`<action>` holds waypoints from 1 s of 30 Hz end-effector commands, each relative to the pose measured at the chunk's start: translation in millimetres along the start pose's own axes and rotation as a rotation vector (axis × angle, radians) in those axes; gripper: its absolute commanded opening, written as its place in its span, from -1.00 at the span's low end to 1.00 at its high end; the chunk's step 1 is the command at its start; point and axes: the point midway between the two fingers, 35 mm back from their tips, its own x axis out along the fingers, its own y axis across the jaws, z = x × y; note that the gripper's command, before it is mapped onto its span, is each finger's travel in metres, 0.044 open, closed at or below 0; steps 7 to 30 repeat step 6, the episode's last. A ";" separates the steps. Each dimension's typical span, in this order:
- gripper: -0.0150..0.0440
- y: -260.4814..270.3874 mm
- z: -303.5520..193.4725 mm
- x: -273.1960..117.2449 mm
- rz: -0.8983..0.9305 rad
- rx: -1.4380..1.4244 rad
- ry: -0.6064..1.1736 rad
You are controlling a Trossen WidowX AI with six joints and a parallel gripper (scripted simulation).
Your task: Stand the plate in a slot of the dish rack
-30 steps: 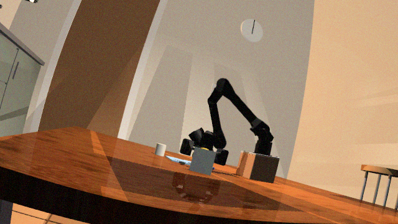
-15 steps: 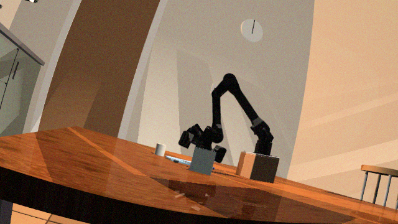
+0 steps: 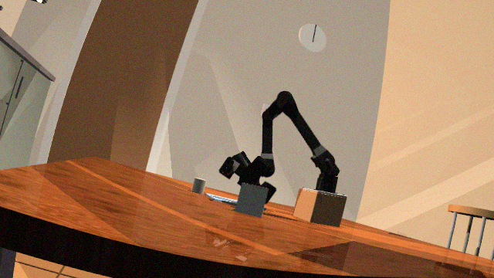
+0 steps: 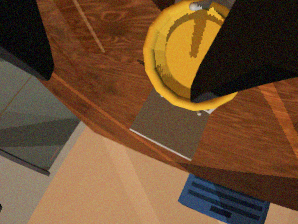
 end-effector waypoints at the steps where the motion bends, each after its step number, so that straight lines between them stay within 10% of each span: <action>1: 0.86 -0.6 0.1 -3.9 0.002 -0.011 -0.002; 30: 0.86 -7.2 -0.7 -3.7 0.002 -0.095 -0.003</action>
